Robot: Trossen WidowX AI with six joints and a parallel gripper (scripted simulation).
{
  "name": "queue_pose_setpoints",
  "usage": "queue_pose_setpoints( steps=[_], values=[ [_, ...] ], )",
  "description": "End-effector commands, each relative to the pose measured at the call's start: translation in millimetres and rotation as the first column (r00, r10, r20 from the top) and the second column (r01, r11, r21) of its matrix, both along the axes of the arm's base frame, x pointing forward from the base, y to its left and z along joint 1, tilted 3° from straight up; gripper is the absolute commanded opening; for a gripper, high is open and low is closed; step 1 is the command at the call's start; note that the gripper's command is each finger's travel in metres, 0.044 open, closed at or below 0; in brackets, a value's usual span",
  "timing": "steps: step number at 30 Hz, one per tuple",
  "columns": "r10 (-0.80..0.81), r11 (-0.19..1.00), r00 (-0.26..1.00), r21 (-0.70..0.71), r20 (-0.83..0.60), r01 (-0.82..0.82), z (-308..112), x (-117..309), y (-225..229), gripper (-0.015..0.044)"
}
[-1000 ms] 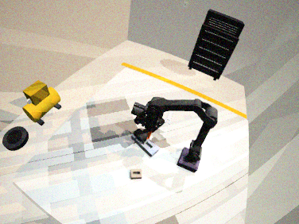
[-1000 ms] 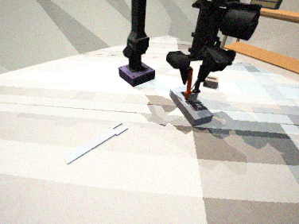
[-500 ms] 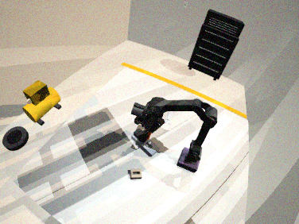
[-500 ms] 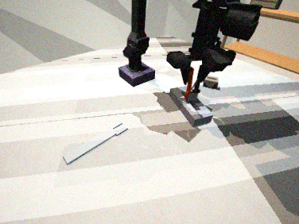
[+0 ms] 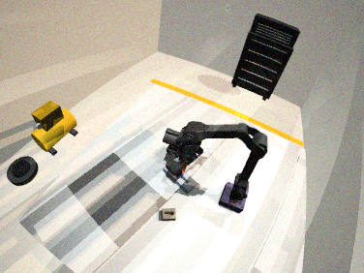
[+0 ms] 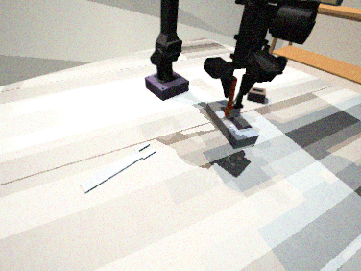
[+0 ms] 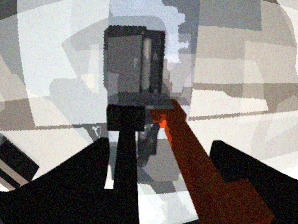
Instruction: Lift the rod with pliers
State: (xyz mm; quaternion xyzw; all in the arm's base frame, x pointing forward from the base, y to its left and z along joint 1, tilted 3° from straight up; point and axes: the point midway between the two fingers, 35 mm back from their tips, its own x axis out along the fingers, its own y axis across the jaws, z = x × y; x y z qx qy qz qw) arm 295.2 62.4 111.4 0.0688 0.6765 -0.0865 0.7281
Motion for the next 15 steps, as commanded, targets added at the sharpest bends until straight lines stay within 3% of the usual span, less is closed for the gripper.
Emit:
queue_pose_setpoints(
  steps=[1, 15],
  values=[
    [-0.004, 1.000, 1.000, 0.007, 0.006, 0.004, 1.1, 1.7, 2.2, 0.0255],
    [-0.004, 1.000, 1.000, 0.007, 0.006, 0.004, 1.1, 2.1, 3.8, 0.0237]
  ],
)
